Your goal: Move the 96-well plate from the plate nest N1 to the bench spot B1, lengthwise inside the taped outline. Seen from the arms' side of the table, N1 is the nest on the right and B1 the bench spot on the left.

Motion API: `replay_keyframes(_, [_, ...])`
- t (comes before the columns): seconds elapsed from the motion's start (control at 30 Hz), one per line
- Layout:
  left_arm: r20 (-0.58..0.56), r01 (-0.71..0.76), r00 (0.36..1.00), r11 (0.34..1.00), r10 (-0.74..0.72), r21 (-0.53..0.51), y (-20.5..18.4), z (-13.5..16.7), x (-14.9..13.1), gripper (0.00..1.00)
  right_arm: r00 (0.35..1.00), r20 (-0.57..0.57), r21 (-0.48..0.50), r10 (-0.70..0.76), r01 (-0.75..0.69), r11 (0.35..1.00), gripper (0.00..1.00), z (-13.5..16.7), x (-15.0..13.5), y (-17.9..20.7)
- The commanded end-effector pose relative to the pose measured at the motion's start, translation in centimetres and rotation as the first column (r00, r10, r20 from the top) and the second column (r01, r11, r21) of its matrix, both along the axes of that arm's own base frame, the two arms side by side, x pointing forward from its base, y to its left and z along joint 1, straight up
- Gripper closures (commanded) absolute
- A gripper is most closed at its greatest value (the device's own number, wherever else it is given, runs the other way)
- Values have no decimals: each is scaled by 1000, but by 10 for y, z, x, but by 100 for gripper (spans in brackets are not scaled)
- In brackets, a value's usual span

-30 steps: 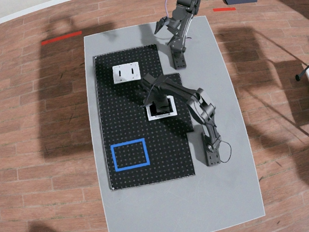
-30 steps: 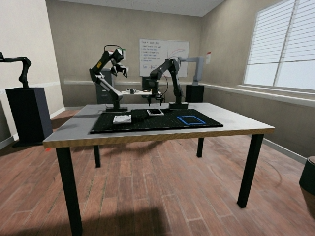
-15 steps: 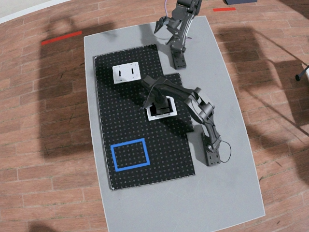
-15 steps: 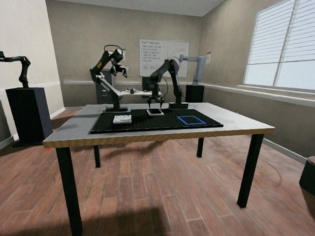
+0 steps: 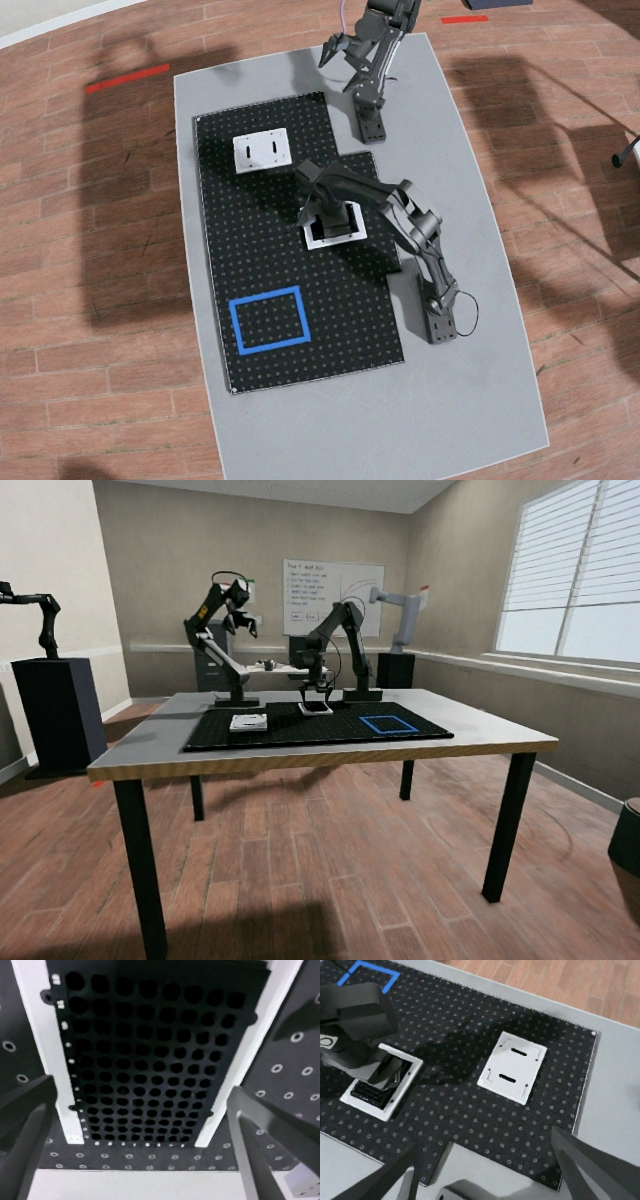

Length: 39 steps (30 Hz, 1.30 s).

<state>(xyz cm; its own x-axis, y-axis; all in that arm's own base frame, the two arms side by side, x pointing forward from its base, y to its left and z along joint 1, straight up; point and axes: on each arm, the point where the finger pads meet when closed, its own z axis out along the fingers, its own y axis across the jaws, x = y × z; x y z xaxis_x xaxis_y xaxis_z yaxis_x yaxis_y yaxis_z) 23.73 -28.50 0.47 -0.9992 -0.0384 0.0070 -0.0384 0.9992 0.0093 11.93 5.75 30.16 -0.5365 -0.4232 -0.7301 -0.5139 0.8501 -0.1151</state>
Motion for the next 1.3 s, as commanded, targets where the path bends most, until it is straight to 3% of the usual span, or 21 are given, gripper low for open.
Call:
replay_keyframes(0.0, [12,-6,1000,1000,6,-14,-1,-3,5,0,999,29,33,-21,20,999,0,12,0,-7])
replay_keyframes(0.17, [14,-6,1000,1000,6,-17,-2,-4,5,0,999,29,33,-32,31,999,0,12,1,-9])
replay_keyframes(0.3, [13,-6,1000,1000,6,-16,-1,-4,5,8,999,26,27,-42,41,999,0,11,1,-11])
replay_keyframes(0.6, [19,-4,1000,1000,4,-22,-4,-2,6,16,998,26,27,-60,60,998,0,11,1,-13])
replay_keyframes(1.27, [7,-4,1000,1000,4,-9,-1,-4,3,41,994,26,27,-111,110,994,0,11,3,-19])
